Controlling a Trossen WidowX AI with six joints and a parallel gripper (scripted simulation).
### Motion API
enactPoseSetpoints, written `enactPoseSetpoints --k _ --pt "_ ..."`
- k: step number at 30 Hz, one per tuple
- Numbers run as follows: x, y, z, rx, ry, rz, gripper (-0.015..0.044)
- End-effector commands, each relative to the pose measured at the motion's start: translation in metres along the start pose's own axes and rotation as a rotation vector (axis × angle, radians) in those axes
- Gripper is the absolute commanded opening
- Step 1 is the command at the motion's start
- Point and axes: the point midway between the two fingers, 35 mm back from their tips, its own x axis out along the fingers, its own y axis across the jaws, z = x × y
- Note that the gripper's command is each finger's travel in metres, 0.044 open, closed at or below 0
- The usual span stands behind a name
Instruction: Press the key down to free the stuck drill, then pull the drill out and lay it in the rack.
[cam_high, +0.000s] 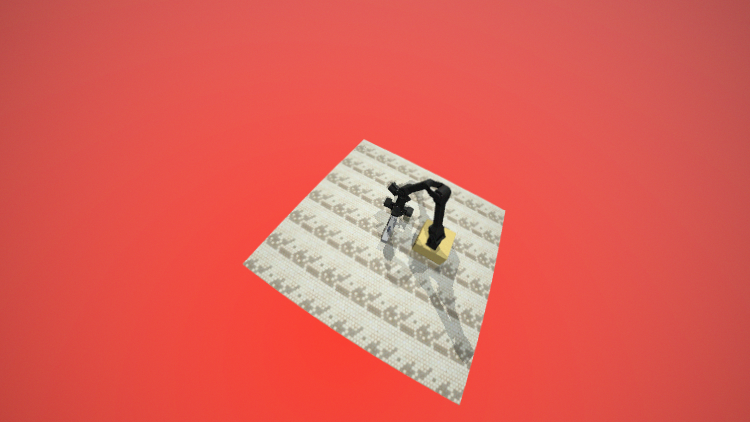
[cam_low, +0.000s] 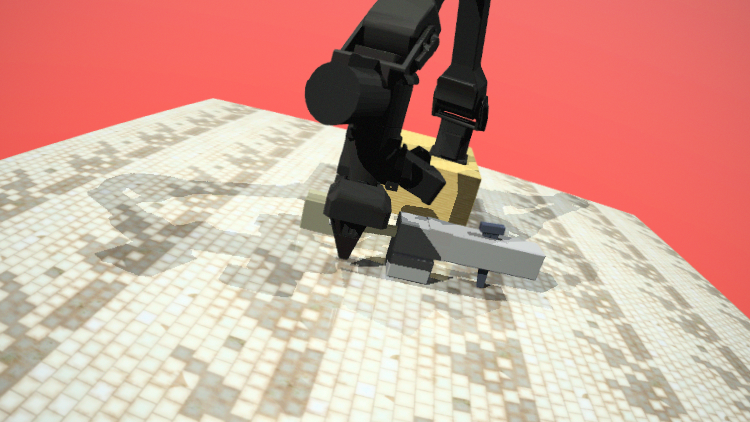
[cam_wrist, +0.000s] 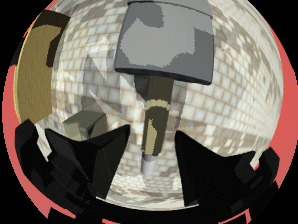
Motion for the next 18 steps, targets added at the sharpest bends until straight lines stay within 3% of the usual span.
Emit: enactPoseSetpoints --k 1,5,18 --pt "-0.0001 0.0 -0.0002 0.0 0.0 0.0 0.0125" --pt "-0.0001 0.0 -0.0002 0.0 0.0 0.0 0.002" --pt "-0.0028 0.001 -0.0002 0.002 -0.003 0.003 0.0"
